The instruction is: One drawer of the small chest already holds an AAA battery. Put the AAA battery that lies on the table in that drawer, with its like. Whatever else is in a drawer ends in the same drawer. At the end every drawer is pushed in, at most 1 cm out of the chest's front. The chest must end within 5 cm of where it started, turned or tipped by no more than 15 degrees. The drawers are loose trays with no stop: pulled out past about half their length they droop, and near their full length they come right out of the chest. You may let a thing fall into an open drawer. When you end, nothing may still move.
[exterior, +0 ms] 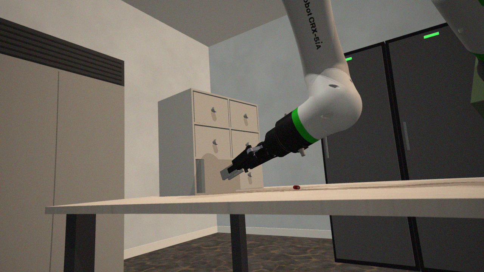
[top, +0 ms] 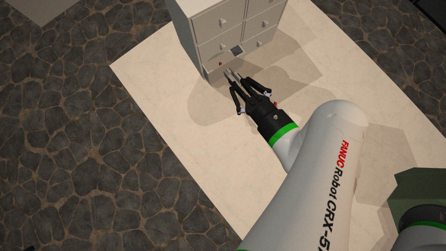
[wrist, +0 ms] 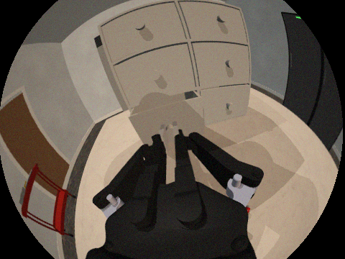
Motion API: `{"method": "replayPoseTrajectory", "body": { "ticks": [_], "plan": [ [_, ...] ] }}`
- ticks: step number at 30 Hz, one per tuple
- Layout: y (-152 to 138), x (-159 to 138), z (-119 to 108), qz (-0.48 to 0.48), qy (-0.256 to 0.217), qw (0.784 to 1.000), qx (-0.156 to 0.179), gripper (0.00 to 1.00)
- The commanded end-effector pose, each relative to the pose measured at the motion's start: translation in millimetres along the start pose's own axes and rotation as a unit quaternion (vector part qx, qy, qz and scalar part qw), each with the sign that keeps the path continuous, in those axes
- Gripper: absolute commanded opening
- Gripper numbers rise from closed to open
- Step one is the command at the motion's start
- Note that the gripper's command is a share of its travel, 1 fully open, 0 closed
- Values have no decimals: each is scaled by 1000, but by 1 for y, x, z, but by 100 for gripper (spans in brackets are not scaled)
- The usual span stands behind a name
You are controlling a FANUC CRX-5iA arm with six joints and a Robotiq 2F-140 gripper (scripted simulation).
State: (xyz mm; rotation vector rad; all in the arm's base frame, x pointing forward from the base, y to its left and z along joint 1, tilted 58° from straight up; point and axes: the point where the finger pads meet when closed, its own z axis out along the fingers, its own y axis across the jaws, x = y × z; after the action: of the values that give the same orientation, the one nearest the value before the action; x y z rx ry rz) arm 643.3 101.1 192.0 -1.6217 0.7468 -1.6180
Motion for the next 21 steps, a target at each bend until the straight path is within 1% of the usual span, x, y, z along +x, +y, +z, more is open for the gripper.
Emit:
{"method": "replayPoseTrajectory", "body": {
  "ticks": [1,11,21],
  "plan": [
    [0,-1,-4,0,0,1000,0,8],
    [0,-6,-17,0,0,1000,0,8],
    [0,-9,-25,0,0,1000,0,8]
  ]
}}
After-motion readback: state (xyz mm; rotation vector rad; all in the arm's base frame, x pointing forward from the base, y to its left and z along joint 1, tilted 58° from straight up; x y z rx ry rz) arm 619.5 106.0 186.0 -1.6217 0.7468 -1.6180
